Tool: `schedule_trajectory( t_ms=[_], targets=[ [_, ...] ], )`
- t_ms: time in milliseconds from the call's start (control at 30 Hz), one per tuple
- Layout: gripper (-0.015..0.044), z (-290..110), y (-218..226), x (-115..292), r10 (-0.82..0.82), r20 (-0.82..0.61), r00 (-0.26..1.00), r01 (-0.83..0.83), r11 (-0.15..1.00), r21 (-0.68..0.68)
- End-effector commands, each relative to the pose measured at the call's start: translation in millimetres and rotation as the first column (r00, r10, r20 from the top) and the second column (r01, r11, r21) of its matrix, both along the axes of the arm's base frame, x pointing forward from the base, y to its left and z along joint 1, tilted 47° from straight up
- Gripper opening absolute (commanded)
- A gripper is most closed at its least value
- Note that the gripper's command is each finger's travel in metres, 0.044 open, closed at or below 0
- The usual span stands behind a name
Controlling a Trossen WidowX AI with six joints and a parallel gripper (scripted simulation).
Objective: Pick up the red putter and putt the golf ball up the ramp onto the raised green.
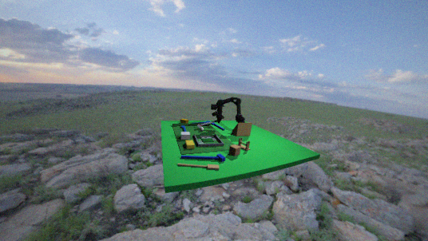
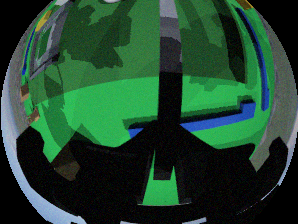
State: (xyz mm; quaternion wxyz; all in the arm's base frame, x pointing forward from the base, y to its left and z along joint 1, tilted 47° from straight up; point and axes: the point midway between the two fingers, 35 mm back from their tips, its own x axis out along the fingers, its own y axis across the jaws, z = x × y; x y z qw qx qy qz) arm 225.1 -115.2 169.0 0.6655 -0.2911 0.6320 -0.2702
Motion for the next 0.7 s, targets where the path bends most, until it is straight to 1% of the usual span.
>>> schedule_trajectory(
  t_ms=[0, 133, 300, 467, 667],
  targets=[
    [0.0, 0.0, 0.0, 0.0, 0.0, 0.0, 1.0, 0.0, 1.0, 0.0],
    [0.0, -6.5, 5.8, 2.4, 0.001, 0.0, 1.0, -0.001, 1.0, 0.005],
    [0.0, -52.5, 49.3, 10.1, 0.006, 0.0, 1.0, -0.006, 1.0, 0.023],
    [0.0, -93.9, 88.7, 1.0, 0.006, 0.001, 1.0, -0.006, 1.0, 0.008],
    [0.0, -99.0, 93.3, -1.3, 0.006, 0.002, 1.0, -0.007, 1.0, 0.004]
  ],
)
